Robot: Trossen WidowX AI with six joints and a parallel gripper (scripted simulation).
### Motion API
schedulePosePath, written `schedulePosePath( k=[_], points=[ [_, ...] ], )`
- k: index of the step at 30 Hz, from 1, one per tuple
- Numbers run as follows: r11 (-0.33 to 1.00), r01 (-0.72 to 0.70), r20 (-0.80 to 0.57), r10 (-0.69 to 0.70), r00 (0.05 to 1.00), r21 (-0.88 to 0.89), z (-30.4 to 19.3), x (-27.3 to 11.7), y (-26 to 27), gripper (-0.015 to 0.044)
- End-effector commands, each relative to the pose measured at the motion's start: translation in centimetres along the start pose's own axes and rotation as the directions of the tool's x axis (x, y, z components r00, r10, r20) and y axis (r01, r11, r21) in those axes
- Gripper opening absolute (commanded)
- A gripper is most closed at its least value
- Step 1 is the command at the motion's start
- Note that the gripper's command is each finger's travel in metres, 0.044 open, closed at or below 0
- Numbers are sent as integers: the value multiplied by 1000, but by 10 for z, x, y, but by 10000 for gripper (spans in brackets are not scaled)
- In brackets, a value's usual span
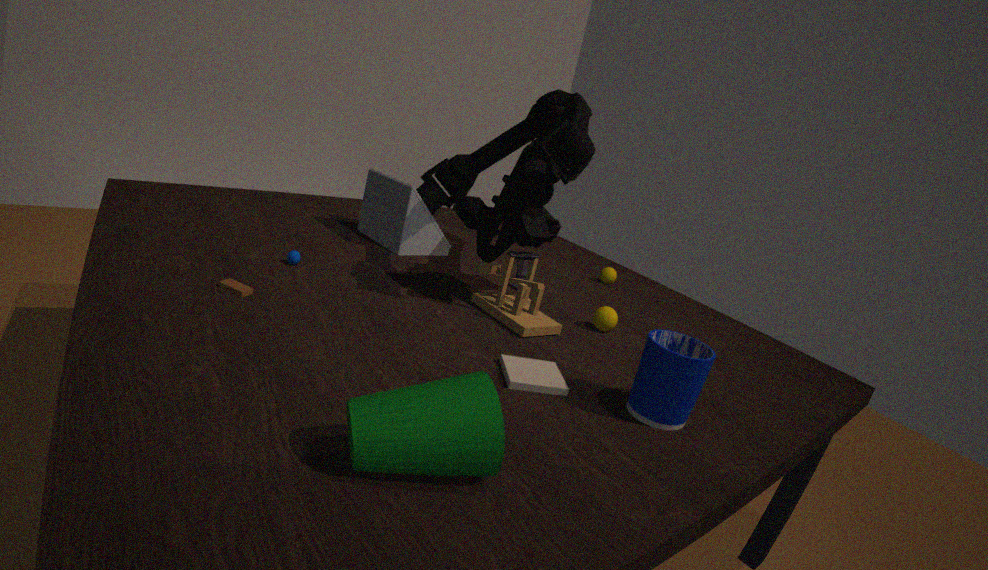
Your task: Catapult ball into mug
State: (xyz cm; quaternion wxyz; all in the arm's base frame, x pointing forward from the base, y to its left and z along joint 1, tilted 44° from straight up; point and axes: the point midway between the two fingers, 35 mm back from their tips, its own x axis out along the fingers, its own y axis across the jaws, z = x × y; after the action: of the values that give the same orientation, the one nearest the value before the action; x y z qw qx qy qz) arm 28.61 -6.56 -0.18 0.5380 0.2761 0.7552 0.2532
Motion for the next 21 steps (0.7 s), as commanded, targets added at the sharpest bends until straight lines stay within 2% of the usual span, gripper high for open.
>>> schedulePosePath(
  k=[1,9,16,19,21],
  points=[
    [1000,0,0,0,1000,-1,0,-1,0,53],
    [1000,2,5,-2,1000,1,-1,-3,0,263],
    [994,89,181,-100,978,67,-40,-94,1,440],
    [992,98,199,-112,974,77,-46,-103,2,440],
    [994,86,200,-99,975,72,-30,-90,-4,440]
  ],
)
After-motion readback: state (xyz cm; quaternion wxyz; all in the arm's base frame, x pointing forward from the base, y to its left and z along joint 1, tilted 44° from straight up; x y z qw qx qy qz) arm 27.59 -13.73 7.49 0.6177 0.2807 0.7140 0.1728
